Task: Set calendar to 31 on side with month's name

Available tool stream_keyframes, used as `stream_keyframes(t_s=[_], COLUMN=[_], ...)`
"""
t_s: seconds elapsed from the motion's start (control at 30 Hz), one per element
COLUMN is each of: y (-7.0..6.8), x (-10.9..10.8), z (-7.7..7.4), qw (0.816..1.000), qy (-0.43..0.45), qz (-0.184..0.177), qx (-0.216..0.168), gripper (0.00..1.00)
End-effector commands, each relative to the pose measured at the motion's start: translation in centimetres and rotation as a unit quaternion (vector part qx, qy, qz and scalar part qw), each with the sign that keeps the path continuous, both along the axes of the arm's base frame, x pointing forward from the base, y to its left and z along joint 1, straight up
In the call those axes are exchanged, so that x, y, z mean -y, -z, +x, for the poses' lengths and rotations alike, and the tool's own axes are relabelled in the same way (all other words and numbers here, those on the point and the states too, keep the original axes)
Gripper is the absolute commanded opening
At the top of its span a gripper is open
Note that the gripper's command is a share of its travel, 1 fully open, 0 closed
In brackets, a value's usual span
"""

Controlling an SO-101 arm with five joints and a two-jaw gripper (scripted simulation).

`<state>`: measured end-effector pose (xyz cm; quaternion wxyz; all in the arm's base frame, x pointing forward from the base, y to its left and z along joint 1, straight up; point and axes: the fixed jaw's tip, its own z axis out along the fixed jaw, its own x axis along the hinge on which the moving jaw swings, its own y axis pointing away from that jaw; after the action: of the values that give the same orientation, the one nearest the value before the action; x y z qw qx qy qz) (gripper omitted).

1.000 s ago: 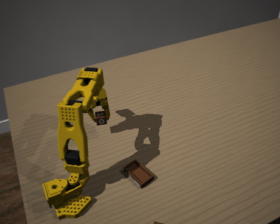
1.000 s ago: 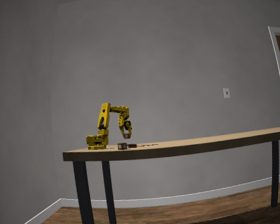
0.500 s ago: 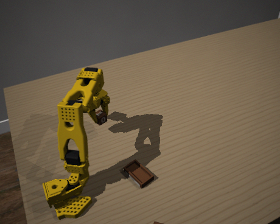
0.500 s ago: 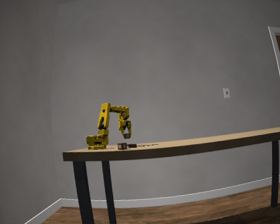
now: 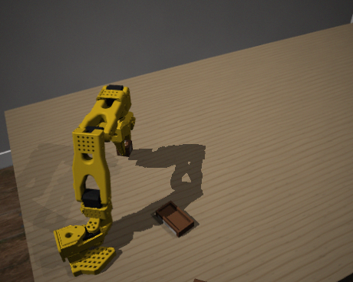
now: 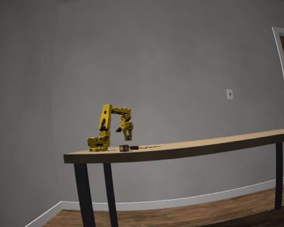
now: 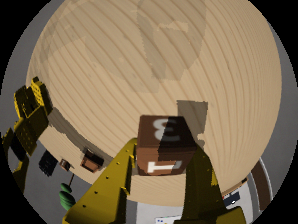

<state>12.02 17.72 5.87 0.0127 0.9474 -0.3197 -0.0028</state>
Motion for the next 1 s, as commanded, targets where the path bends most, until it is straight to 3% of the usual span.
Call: stream_keyframes(t_s=[0.0,0.3,0.37,0.6,0.87,0.97], y=[-1.48,-1.48,-1.48,-1.49,-1.50,-1.50], x=[-0.46,-0.38,-0.38,-0.40,-0.46,-0.48], z=[0.50,0.78,0.78,0.99,1.19,1.22], qw=[0.996,0.963,0.963,0.919,0.857,0.849], qy=[-0.086,-0.267,-0.267,-0.393,-0.514,-0.528], qz=[0.031,0.029,0.029,0.026,0.024,0.023], qx=[0.022,0.023,0.023,0.023,0.023,0.023], gripper=[0.00,0.00,0.00,0.00,0.00,0.00])
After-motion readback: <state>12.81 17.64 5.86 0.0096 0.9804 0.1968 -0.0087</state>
